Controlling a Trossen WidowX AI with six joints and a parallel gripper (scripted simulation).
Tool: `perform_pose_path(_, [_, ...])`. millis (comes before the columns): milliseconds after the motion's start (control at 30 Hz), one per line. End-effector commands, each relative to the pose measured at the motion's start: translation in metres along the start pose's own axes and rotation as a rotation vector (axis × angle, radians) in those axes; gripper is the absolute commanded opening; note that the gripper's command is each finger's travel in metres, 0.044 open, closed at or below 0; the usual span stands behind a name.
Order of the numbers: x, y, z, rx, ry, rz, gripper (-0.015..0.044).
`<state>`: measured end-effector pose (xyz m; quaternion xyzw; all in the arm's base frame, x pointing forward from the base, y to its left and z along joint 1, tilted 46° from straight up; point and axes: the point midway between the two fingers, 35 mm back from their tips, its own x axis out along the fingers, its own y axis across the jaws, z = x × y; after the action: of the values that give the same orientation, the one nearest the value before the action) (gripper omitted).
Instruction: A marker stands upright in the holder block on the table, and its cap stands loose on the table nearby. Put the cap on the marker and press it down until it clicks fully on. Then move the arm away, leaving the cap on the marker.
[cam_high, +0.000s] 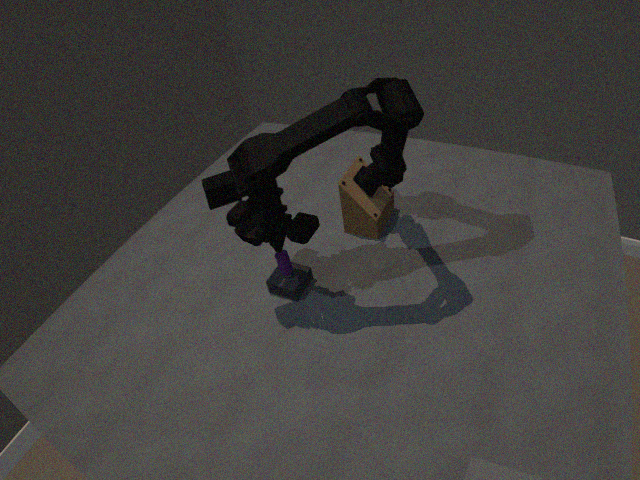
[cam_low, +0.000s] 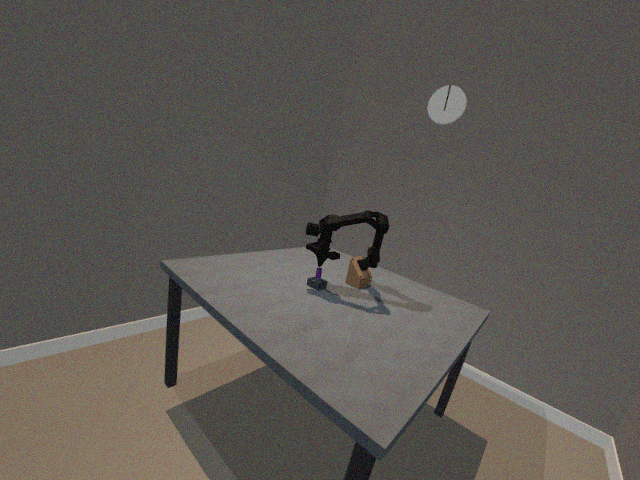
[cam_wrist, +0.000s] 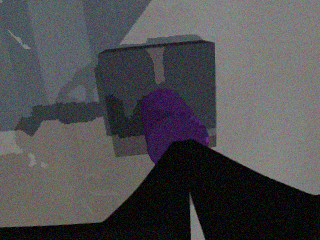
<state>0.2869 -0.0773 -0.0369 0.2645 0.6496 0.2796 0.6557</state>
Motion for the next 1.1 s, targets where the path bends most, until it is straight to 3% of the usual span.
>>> perform_pose_path(0, [0.007, 0.001, -0.001, 0.007, 0.002, 0.005, 0.0])
perform_pose_path(500, [0.011, 0.0, 0.001, 0.0, -0.003, -0.001, 0.0])
perform_pose_path(733, [-0.074, -0.002, 0.001, 0.002, -0.002, -0.004, 0.0])
perform_pose_path(900, [-0.077, -0.001, 0.0, 0.002, -0.002, -0.004, 0.0])
perform_pose_path(1067, [-0.077, -0.001, 0.0, 0.002, -0.002, -0.004, 0.0131])
